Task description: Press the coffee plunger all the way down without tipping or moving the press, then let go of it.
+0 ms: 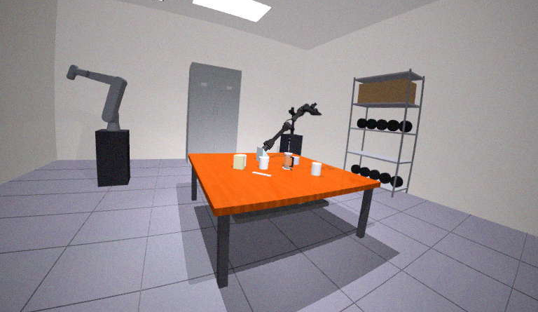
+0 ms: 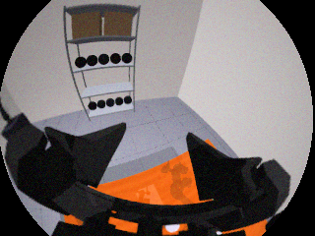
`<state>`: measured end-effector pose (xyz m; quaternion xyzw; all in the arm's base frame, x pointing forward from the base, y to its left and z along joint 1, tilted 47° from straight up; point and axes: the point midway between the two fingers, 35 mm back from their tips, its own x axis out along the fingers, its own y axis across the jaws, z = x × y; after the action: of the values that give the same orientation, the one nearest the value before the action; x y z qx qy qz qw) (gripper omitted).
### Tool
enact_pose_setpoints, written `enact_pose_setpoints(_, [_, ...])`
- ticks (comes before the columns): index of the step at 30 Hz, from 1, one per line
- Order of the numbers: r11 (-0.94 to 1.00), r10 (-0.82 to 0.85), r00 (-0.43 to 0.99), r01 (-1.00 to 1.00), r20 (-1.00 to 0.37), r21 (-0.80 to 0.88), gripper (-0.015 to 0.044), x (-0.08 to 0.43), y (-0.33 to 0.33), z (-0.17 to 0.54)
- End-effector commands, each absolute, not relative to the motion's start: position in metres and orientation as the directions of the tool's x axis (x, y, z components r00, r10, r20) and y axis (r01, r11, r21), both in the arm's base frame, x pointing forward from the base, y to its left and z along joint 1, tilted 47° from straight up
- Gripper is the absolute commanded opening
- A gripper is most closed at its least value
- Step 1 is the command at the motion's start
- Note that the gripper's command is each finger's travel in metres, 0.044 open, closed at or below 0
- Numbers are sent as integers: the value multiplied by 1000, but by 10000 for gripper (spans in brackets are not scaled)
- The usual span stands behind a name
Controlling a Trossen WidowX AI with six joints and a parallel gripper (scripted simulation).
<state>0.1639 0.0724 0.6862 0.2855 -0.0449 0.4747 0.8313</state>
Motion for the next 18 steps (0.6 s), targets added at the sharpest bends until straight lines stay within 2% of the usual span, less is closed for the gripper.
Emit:
enact_pose_setpoints(1, [393,758,549,-815,351,425,426,163,72,687])
enact_pose_setpoints(2, [406,748,556,-815,361,414,440,161,70,689])
enact_pose_setpoints(11, [677,555,651,-715,518,173,440,128,52,714])
enact_pose_setpoints(17, [825,458,614,-563,642,-50,440,92,70,727])
enact_pose_setpoints(18, [829,452,623,-558,638,-42,440,91,73,726])
